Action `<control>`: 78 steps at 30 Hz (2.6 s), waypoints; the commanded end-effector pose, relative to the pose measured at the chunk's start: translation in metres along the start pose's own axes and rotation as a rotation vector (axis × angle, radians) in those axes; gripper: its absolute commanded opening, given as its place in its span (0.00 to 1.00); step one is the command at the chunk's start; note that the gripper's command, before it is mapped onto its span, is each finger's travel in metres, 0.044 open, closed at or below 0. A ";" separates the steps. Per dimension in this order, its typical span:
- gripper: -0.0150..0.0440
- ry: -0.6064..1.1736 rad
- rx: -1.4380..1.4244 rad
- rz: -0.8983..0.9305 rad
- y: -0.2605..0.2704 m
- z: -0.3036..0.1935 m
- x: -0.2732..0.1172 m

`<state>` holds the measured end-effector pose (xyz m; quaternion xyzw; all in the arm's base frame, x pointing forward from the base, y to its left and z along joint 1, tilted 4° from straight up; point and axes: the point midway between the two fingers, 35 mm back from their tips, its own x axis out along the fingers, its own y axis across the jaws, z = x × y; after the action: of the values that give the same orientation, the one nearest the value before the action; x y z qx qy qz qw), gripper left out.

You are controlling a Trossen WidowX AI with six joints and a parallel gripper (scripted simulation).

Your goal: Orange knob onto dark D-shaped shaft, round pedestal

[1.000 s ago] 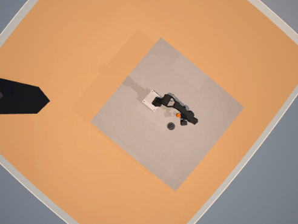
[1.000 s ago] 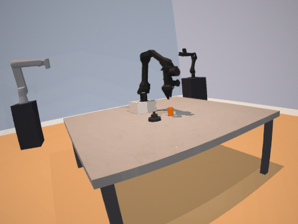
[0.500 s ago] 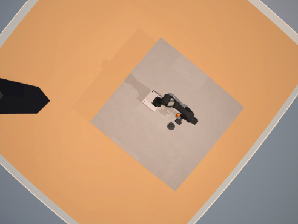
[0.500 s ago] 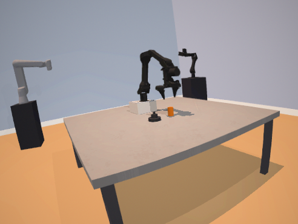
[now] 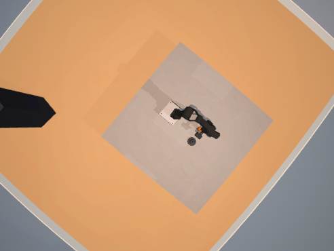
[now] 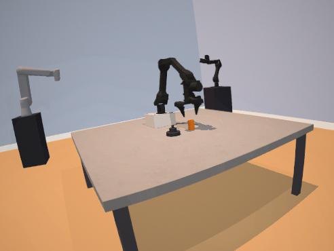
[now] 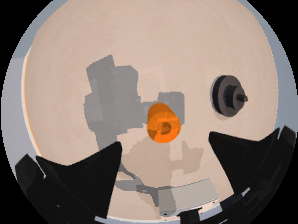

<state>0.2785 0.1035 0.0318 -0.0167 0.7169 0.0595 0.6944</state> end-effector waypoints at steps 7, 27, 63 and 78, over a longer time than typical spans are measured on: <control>1.00 -0.008 0.003 -0.003 0.000 0.002 0.017; 1.00 -0.008 0.003 -0.003 0.000 0.003 0.050; 0.50 -0.007 0.003 -0.003 -0.001 0.001 0.081; 0.25 -0.030 0.010 0.002 0.001 0.016 0.015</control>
<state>0.2909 0.1068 -0.0069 -0.0097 0.7100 0.0555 0.7019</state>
